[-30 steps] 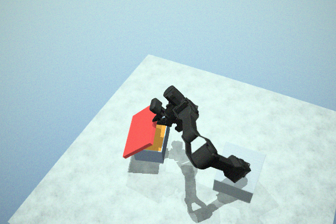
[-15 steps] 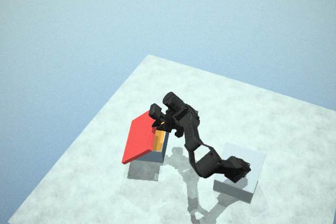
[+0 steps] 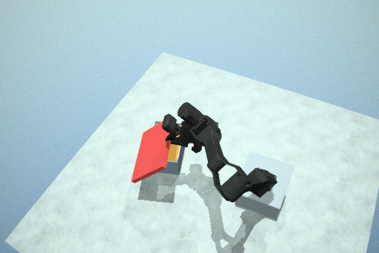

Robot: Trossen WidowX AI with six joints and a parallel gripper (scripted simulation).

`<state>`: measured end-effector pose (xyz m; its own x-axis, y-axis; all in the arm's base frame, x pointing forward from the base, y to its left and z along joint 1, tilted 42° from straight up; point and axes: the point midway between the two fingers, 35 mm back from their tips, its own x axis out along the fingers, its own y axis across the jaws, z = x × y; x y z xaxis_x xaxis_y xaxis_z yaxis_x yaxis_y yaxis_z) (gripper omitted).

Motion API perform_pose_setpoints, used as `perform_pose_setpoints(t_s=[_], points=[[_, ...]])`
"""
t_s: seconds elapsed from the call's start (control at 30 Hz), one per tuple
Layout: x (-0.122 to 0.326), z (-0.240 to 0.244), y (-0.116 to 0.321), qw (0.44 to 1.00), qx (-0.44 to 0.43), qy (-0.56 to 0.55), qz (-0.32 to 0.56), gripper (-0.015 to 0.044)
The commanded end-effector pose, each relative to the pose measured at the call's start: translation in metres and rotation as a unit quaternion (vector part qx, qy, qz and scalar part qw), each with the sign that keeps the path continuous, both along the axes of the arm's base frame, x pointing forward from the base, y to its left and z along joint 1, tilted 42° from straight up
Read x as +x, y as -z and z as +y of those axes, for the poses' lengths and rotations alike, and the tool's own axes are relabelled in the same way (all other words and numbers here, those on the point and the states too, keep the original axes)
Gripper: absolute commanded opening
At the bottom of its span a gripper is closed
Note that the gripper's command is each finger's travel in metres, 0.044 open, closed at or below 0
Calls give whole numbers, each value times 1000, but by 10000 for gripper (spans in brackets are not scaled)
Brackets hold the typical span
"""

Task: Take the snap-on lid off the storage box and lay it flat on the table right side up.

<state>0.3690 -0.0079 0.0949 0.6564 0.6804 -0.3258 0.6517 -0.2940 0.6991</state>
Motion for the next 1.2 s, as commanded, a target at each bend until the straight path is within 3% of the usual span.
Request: perform_pose_setpoints(t_s=[0.0, 1.17], points=[[-5, 5, -7, 1000, -1, 4, -1, 0], [-37, 50, -50, 1000, 0, 4, 0, 0]])
